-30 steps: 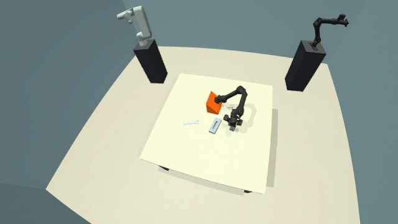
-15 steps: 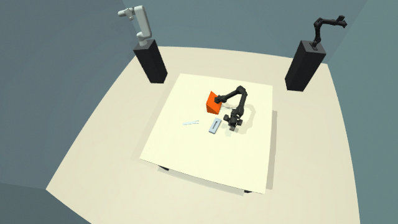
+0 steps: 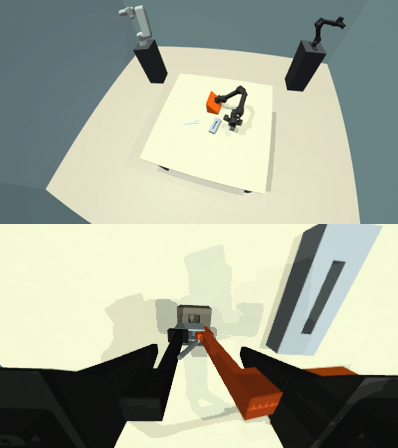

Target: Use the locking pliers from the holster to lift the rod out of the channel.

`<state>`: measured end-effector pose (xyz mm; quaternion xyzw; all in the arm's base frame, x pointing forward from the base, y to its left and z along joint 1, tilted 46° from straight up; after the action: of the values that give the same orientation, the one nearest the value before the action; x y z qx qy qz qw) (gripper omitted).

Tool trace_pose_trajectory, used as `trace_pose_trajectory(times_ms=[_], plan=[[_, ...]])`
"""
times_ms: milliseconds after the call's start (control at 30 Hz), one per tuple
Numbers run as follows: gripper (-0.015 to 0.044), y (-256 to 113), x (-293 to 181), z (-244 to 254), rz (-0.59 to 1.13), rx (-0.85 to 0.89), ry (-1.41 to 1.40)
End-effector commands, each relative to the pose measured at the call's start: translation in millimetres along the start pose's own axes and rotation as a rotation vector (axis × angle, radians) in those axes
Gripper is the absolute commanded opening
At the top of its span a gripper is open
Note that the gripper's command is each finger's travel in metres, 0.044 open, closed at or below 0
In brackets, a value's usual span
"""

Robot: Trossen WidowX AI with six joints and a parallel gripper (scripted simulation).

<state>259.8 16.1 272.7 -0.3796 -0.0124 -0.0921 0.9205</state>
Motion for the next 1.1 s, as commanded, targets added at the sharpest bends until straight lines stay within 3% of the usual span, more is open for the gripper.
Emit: trace_pose_trajectory(times_ms=[0, 1067], plan=[[0.0393, 0.0, 0.1, -0.2, -0.003, -0.004, 0.001], [0.0351, 0.0, 0.1, -0.2, -0.003, -0.004, 0.001]])
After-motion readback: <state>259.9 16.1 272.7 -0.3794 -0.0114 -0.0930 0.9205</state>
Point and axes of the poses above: the point midway between the two fingers, 35 mm back from their tips, its own y axis out along the fingers, its own z axis across the jaws, x = y × z, the point moved 9 cm from there along -y, back along the fingers, and after that the axes turned 12 degrees about -y, right-handed, at the moved point
